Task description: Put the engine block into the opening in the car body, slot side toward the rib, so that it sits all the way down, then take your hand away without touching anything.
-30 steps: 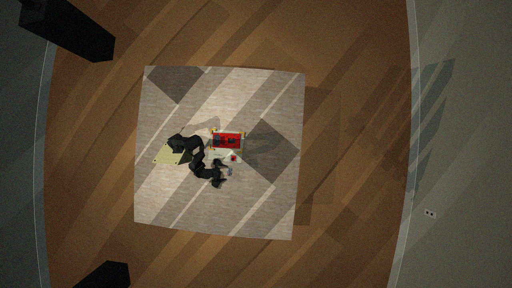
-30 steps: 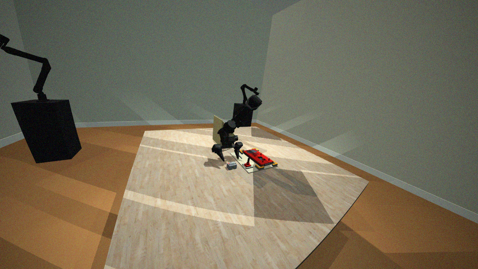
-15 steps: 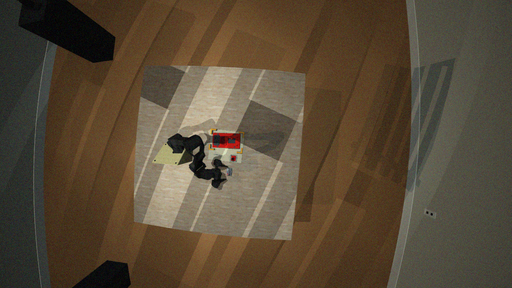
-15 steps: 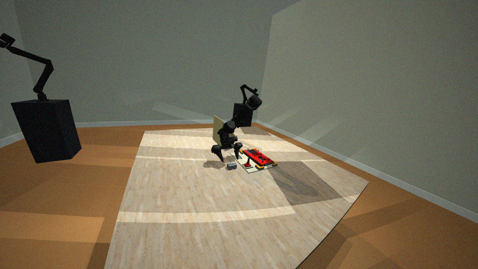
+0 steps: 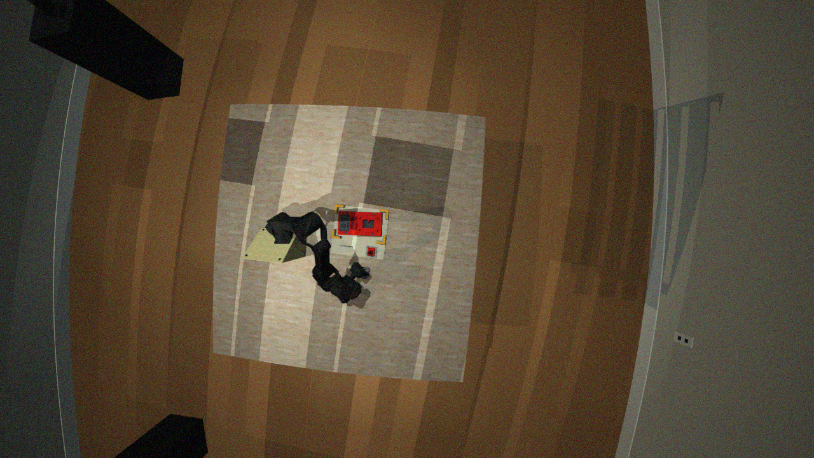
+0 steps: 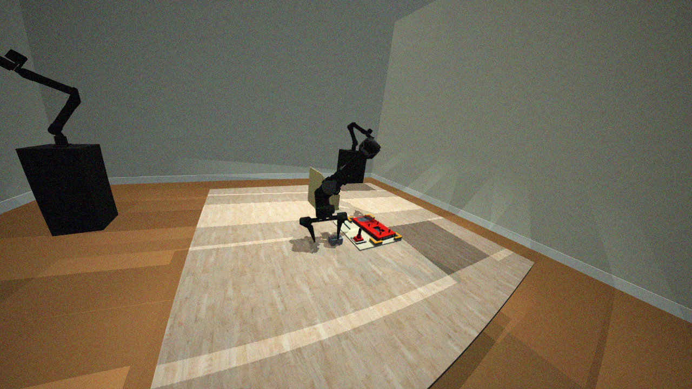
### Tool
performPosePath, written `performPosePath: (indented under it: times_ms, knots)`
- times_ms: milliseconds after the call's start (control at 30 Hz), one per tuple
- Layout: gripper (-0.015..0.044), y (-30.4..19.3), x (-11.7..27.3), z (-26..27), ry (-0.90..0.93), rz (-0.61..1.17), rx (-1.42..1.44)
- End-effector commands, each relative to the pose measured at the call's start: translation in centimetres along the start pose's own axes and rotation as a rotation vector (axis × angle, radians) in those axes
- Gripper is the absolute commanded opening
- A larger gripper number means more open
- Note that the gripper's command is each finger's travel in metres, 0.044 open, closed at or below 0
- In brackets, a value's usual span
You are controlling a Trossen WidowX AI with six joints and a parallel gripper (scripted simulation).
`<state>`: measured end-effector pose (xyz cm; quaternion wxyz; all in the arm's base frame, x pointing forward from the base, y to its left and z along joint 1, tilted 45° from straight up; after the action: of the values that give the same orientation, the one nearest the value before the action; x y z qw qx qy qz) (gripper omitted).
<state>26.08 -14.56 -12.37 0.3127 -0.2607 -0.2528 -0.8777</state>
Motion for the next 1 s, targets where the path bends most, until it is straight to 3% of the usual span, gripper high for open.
performPosePath:
  times_ms: [0, 967]
  knots:
    - [0.044, 0.7, -0.4, -0.1, -0.024, 0.045, -0.09]
    - [0.044, 6.5, 1.0, 3.6, -0.34, 0.473, -0.901]
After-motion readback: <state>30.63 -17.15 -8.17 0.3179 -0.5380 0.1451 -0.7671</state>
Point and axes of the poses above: the point midway between the two fingers, 35 mm back from their tips, its own x axis back along the fingers, its own z axis across the jaws, y = z × x, the point moved 8 cm from there along x, back along the fingers, and after that the axes turned 15 degrees about x, right-handed, at the moved point
